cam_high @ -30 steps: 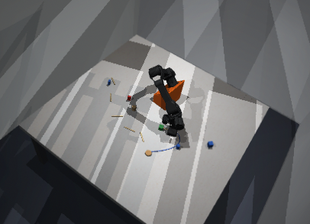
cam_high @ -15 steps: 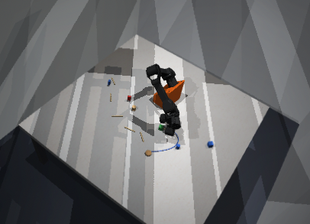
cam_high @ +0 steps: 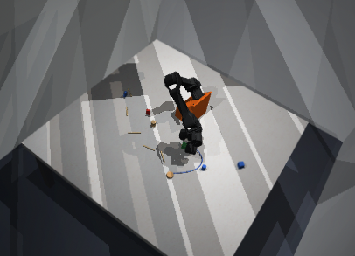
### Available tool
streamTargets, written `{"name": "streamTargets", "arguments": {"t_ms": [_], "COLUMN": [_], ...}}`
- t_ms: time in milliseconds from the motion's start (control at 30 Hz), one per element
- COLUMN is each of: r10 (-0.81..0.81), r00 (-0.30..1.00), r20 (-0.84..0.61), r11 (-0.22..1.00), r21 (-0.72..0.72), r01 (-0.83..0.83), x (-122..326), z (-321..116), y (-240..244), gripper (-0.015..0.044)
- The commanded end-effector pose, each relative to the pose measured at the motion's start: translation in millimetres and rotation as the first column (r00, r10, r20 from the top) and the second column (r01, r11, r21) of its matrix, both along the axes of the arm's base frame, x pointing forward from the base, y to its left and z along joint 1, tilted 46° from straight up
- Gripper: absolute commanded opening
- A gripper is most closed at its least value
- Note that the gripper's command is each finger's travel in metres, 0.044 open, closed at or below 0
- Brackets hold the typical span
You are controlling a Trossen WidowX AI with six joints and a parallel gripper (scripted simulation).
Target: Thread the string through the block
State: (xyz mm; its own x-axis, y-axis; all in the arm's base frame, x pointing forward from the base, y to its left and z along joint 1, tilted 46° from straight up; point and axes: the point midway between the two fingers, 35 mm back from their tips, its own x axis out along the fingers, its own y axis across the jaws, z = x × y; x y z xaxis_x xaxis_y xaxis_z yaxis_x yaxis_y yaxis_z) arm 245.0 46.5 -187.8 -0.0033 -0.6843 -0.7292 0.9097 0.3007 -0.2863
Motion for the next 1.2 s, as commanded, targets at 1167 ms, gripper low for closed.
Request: {"name": "streamTargets", "arguments": {"t_ms": [1167], "r10": [0.001], "r00": [1.000], "r20": [0.000], "r11": [1.000], "r21": [0.004], "r01": [-0.001], "x": [7.2], "z": [68.8], "y": [46.0], "gripper": [0.0124]}}
